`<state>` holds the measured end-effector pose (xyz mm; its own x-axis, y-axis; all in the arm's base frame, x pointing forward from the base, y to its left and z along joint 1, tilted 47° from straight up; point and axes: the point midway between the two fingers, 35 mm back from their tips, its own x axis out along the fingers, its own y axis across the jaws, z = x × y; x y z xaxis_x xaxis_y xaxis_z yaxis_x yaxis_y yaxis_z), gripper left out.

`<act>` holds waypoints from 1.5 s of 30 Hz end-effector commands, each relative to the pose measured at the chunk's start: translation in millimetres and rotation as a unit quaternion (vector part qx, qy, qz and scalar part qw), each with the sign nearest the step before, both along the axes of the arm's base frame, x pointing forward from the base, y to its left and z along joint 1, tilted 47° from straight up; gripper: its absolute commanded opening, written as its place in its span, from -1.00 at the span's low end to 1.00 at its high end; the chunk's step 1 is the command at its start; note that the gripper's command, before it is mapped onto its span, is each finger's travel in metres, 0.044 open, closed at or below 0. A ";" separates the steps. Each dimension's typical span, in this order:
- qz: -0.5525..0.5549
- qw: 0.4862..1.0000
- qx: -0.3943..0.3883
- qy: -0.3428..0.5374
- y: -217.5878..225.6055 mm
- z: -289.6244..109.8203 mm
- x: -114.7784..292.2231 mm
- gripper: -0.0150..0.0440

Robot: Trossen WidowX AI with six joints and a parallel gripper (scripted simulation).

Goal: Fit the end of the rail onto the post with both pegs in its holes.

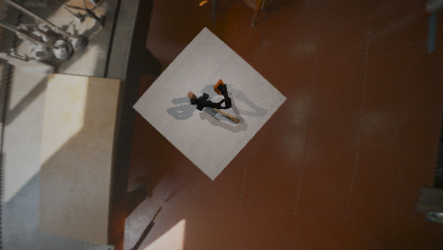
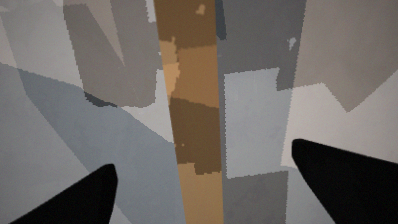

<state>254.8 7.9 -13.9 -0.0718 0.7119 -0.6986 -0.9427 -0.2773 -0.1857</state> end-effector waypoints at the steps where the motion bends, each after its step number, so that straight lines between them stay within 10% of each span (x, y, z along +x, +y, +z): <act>1: -0.001 1.000 0.004 0.007 6.5 -4.7 -3.7 1.00; 18: -0.001 1.000 0.006 0.007 24.6 -20.4 -7.6 1.00; 32: -0.001 1.000 0.006 0.007 24.6 -20.4 -7.6 -0.25; 45: -0.001 1.000 0.006 0.007 24.6 -20.4 -7.6 -0.49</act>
<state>247.7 31.2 -34.3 -0.0812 0.7162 -0.6931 -0.9445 -0.2774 -0.1761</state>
